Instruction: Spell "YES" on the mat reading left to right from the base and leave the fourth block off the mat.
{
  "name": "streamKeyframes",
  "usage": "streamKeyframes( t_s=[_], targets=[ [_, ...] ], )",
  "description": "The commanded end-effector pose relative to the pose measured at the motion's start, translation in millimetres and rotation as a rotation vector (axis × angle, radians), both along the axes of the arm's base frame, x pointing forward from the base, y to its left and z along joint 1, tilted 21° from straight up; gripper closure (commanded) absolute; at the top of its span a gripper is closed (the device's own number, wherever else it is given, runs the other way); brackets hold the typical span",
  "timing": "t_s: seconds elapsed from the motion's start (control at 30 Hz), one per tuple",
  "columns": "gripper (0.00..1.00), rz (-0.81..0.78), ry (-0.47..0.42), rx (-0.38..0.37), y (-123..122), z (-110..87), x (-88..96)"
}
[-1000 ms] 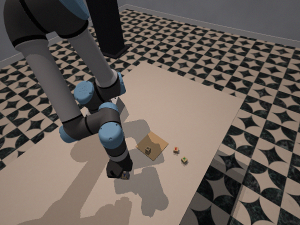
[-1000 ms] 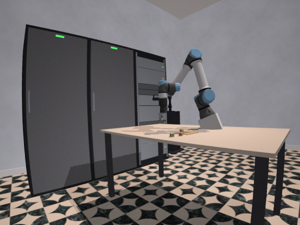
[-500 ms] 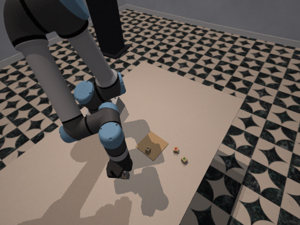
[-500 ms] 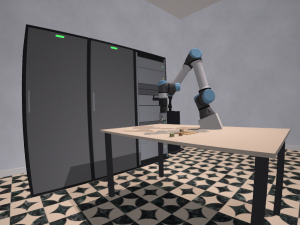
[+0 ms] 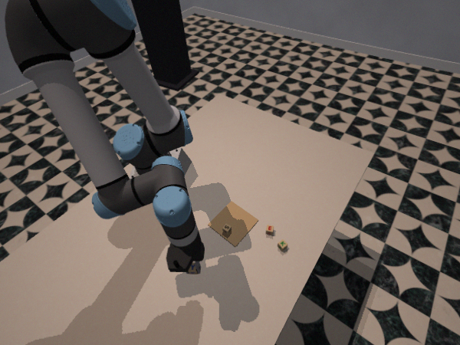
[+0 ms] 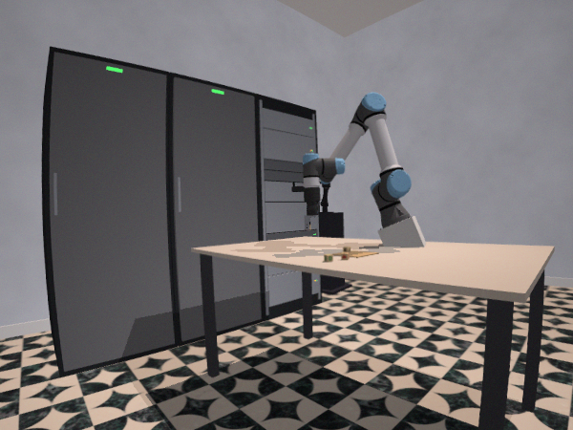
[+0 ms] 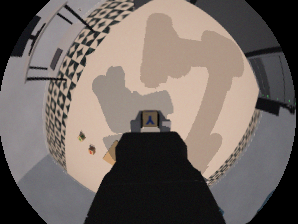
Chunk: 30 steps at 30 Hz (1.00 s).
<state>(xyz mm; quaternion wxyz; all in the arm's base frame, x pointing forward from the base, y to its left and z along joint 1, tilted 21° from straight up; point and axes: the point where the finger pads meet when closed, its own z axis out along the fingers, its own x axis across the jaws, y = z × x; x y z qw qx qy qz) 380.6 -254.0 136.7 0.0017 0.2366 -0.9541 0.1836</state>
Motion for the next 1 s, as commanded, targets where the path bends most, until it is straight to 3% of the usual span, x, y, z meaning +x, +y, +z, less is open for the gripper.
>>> streamKeyframes(
  t_s=[0.0,0.97],
  targets=[
    [0.51,0.072,0.030,-0.004,6,-3.4,3.8],
    [0.51,0.609,0.229,-0.041,49,-18.9,28.2]
  ],
)
